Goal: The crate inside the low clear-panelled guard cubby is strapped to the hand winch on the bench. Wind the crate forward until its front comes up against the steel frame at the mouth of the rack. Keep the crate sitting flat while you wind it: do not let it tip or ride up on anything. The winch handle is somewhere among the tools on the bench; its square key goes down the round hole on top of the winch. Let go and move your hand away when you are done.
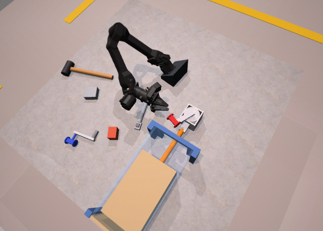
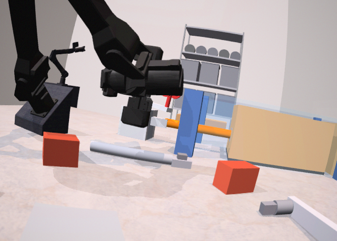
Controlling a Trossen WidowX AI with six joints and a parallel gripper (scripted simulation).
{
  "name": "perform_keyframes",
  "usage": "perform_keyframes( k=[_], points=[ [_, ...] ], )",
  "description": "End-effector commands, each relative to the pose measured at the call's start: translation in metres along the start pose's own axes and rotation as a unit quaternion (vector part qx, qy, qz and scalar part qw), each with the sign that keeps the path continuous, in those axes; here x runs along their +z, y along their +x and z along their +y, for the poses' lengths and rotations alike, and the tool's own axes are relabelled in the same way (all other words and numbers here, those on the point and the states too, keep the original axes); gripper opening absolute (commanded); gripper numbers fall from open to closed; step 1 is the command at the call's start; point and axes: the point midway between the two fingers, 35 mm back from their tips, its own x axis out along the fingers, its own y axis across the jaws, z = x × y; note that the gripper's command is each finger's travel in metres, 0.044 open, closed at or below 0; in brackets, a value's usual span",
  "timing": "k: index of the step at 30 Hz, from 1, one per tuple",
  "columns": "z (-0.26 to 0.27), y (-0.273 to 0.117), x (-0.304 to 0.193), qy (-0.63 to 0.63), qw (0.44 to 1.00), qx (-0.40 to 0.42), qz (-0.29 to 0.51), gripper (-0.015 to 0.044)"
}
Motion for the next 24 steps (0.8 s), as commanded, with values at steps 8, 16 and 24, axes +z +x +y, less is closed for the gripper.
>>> perform_keyframes(
  k=[8, 16, 24],
  points=[
    [-0.080, -0.001, 0.003, -0.007, 1.000, -0.004, 0.004, 0.0240],
    [-0.077, 0.000, 0.002, -0.017, 1.000, -0.007, 0.002, 0.0240],
    [-0.077, 0.001, 0.001, -0.009, 1.000, -0.005, 0.001, 0.0266]
  ],
)
